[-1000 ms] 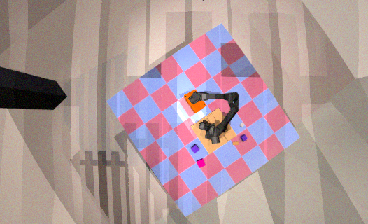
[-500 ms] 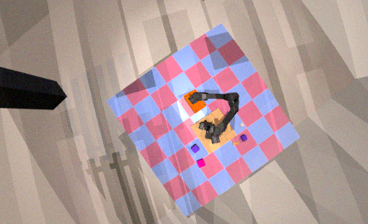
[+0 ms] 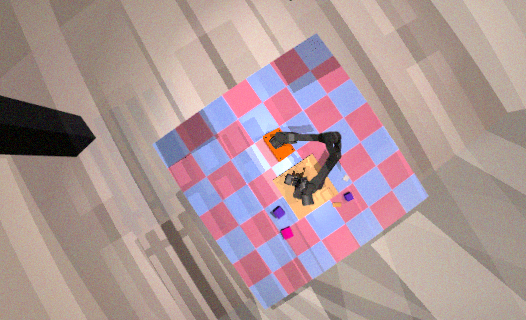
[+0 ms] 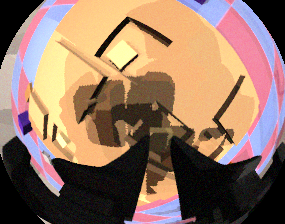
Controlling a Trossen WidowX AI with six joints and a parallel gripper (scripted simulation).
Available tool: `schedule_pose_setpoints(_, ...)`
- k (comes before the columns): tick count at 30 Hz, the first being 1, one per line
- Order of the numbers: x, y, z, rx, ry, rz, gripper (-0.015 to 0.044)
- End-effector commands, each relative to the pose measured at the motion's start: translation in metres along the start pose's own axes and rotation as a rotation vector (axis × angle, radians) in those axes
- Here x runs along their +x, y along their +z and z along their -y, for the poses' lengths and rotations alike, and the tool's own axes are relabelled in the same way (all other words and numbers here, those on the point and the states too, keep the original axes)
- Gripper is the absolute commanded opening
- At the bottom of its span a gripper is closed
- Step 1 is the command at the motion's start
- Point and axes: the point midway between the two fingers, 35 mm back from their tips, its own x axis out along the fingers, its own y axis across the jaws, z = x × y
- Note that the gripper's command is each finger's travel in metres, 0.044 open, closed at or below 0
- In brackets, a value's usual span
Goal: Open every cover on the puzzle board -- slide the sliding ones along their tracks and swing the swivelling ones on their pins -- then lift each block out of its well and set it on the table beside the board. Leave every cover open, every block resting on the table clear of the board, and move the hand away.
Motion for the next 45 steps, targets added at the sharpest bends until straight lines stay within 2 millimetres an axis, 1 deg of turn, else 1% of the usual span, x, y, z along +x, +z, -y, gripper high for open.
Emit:
schedule_pose_setpoints(1,-0.008,0.002,-0.001,-0.006,0.0,0.009,0.008)
schedule_pose_setpoints(25,-0.037,0.001,0.0,-0.003,0.002,0.007,0.008)
schedule_pose_setpoints(42,-0.08,0.001,0.001,-0.002,0.0,0.008,0.008)
schedule_pose_setpoints(45,-0.084,0.001,0.001,-0.002,0.001,0.008,0.008)
